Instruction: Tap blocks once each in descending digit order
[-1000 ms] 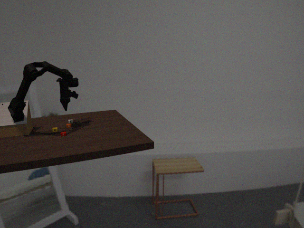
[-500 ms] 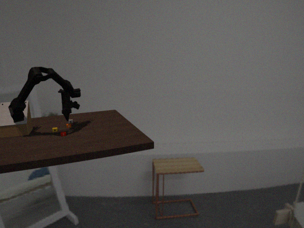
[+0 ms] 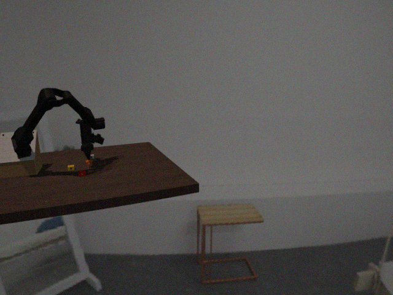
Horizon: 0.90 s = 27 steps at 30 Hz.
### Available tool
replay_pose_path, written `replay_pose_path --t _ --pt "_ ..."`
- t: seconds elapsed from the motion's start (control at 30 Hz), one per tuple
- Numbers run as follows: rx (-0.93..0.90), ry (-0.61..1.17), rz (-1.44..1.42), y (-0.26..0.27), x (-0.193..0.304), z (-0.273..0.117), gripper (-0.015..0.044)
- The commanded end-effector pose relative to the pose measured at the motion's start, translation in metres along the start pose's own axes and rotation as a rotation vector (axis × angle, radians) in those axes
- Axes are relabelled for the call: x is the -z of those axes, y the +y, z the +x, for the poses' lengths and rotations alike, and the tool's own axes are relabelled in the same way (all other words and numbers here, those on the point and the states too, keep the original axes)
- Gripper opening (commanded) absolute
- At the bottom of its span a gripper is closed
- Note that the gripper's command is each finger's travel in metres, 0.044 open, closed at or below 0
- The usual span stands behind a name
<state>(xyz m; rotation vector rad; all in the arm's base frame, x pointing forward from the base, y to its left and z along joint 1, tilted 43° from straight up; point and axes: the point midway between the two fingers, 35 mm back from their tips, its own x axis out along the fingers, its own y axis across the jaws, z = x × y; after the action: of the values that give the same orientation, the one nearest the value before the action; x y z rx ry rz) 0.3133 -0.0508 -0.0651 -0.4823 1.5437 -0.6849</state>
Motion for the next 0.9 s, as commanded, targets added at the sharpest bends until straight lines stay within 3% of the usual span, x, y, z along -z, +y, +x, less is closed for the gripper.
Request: replay_pose_path --t 0.0,0.33,0.47,0.63,0.87 --pt "0.009 0.003 -0.01 -0.001 0.003 0.009 0.002" --pt "0.009 0.003 -0.01 -0.001 0.003 0.014 0.002" --pt "0.008 0.003 -0.01 -0.001 0.003 -0.016 0.002" --pt "0.008 0.003 -0.01 -0.001 0.003 -0.016 0.002" --pt "-0.03 -0.003 -0.019 0.087 0.022 -0.06 0.0204"
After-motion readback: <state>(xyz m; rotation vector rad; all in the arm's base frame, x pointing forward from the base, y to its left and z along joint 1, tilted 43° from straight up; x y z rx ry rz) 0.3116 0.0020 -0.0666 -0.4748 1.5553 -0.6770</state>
